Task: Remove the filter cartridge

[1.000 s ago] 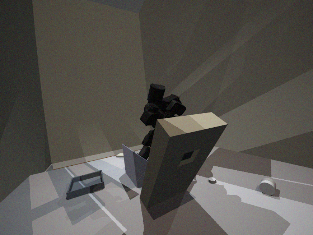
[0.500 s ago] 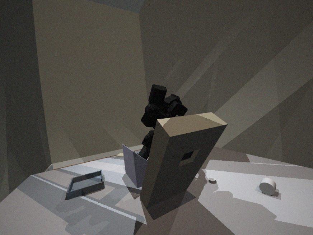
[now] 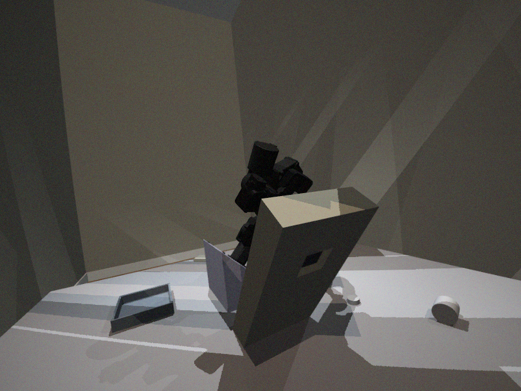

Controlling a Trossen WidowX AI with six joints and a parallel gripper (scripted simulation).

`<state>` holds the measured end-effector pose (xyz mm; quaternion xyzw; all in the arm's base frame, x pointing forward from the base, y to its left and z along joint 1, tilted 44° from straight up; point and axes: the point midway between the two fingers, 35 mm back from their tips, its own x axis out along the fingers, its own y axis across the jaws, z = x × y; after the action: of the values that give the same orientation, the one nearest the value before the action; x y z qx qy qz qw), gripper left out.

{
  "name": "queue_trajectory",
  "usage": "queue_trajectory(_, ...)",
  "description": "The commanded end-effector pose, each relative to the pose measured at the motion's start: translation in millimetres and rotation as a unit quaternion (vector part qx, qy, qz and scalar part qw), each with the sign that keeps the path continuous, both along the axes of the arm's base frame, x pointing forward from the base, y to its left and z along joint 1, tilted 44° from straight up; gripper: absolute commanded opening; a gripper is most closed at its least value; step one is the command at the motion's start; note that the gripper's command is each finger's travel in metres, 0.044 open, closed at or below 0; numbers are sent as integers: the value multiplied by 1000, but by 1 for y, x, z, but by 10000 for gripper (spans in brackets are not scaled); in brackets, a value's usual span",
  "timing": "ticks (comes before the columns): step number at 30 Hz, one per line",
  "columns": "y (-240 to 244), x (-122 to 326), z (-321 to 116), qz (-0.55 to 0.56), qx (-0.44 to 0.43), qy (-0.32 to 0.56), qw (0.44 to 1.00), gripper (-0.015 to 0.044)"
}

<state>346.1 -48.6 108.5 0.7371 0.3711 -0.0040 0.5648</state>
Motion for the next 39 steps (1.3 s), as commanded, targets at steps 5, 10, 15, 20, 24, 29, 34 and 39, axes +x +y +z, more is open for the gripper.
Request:
queue_trajectory(5,3,3,-3,0,-4,2,1000,105)
queue_trajectory(10,0,0,0,-1,1,0,1000,78)
queue_trajectory(15,0,0,0,-1,1,0,1000,44)
queue_trajectory(20,1,1,-1,3,-6,-4,1000,0)
queue_trajectory(24,2,3,-2,28,-49,-34,998,0)
queue_trajectory(29,3,3,-3,64,-111,-79,989,0)
queue_trajectory(34,3,4,-3,100,-173,-125,972,0)
queue_trajectory(39,3,4,-3,136,-233,-170,948,0)
